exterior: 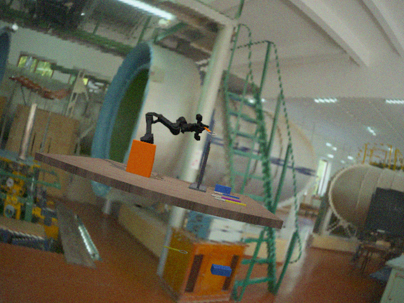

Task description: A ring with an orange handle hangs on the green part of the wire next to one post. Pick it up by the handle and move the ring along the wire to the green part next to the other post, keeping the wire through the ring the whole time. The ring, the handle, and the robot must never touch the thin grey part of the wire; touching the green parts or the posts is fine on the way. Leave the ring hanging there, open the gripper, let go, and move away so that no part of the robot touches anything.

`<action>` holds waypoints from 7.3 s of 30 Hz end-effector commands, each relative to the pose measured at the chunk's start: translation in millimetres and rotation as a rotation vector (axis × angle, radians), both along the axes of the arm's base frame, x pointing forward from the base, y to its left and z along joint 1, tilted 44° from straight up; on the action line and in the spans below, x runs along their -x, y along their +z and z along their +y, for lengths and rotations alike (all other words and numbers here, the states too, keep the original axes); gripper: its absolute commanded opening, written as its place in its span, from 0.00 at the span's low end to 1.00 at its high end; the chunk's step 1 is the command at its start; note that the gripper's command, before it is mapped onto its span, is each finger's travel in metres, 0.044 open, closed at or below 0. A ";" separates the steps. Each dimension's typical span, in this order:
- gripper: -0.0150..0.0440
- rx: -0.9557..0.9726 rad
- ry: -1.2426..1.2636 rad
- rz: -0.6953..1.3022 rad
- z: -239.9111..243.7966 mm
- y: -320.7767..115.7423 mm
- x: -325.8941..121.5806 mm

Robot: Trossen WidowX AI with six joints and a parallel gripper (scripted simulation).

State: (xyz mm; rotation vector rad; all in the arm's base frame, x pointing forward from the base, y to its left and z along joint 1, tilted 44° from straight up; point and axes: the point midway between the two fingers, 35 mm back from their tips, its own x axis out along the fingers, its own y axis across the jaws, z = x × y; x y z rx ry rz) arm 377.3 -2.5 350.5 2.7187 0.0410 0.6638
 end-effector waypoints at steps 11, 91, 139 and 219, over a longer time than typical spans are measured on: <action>0.00 -0.099 -0.001 0.003 3.3 -0.6 0.5; 0.00 1.268 -0.009 -0.021 132.6 -170.4 4.9; 0.00 1.936 0.003 -0.076 79.1 -277.2 7.2; 0.13 1.975 -0.002 -0.082 59.6 -324.3 8.3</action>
